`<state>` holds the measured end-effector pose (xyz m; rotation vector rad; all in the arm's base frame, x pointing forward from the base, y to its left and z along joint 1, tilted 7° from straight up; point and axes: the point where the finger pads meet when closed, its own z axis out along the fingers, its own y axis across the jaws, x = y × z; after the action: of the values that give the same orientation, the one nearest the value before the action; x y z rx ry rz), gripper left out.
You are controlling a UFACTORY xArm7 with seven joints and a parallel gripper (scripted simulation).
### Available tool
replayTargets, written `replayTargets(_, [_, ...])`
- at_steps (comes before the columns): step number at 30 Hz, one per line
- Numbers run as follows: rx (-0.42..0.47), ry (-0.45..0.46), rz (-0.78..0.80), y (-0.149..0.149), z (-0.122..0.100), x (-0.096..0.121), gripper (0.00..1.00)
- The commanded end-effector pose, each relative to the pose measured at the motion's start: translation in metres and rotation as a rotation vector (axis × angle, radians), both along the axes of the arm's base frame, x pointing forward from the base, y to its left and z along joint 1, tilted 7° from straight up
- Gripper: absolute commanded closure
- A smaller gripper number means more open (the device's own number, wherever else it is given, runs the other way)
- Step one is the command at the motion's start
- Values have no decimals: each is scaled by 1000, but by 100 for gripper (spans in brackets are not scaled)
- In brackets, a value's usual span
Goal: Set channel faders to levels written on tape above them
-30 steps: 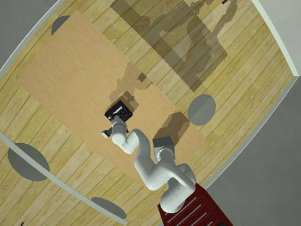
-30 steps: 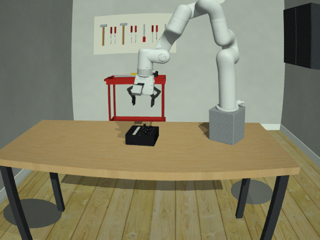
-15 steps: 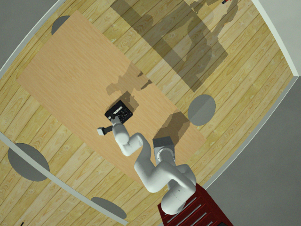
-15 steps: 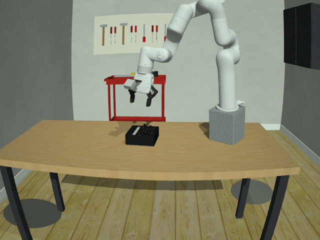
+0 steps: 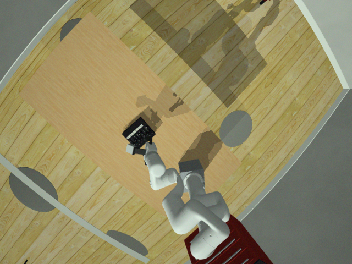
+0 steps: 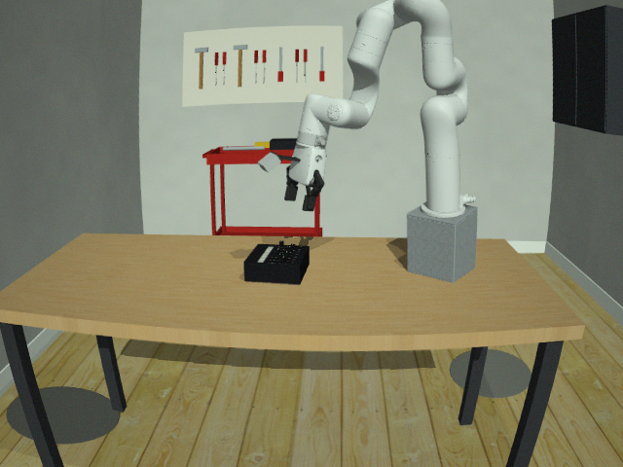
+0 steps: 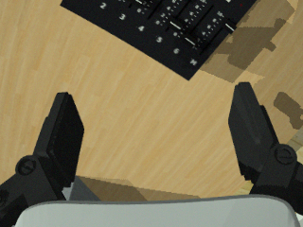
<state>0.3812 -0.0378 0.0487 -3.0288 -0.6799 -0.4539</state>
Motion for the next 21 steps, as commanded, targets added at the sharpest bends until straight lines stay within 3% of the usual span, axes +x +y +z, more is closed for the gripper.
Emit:
replayTargets(1, [56,-64,-227,3,2,-10,0])
replayTargets(11, [148,-151,-606,3,2,-10,0])
replayTargets(21, [149,-153,-610,3,2,-10,0])
